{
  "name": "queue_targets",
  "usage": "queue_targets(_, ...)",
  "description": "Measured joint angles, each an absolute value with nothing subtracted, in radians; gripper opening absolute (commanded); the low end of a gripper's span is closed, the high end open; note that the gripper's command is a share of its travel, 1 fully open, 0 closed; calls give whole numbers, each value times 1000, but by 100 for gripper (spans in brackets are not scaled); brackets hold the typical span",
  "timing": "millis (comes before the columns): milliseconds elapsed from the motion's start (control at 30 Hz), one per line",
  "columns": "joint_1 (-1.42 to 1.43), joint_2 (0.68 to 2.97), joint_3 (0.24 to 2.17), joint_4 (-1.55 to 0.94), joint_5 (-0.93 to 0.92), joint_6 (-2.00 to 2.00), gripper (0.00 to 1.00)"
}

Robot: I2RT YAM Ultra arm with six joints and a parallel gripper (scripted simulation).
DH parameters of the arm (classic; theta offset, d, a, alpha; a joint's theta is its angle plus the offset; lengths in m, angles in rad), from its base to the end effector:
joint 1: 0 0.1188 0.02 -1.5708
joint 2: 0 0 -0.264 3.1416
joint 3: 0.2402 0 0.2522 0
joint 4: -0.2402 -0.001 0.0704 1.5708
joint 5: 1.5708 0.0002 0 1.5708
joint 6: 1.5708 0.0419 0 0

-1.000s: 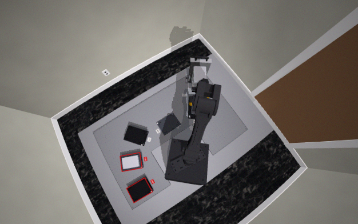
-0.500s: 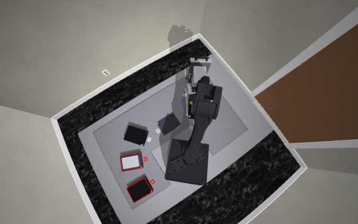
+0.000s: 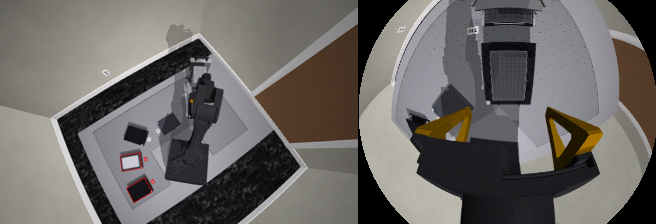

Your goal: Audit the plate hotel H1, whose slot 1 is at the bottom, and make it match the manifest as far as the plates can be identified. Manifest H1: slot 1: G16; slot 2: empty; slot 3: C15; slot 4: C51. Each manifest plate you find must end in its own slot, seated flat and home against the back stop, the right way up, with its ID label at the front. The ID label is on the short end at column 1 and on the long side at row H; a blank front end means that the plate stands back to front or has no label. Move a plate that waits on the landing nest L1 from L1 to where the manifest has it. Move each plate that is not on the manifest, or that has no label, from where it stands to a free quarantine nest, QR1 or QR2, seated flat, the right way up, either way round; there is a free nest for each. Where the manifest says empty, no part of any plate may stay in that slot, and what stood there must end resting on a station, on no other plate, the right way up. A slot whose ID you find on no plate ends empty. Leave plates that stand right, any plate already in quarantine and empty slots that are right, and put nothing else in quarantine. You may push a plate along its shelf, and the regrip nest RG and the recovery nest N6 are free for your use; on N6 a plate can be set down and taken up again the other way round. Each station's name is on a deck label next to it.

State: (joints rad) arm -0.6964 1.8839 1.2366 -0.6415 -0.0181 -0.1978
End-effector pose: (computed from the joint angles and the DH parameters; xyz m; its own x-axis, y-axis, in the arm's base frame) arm 0.2803 -0.2321 0.1622 -0.8478 0.4528 -0.2763 0.4803 0.8763 -0.0376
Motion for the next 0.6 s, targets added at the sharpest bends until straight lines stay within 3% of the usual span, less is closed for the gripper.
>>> queue_targets(600, -685, 1799, 1267, -754, -14, -187, 100)
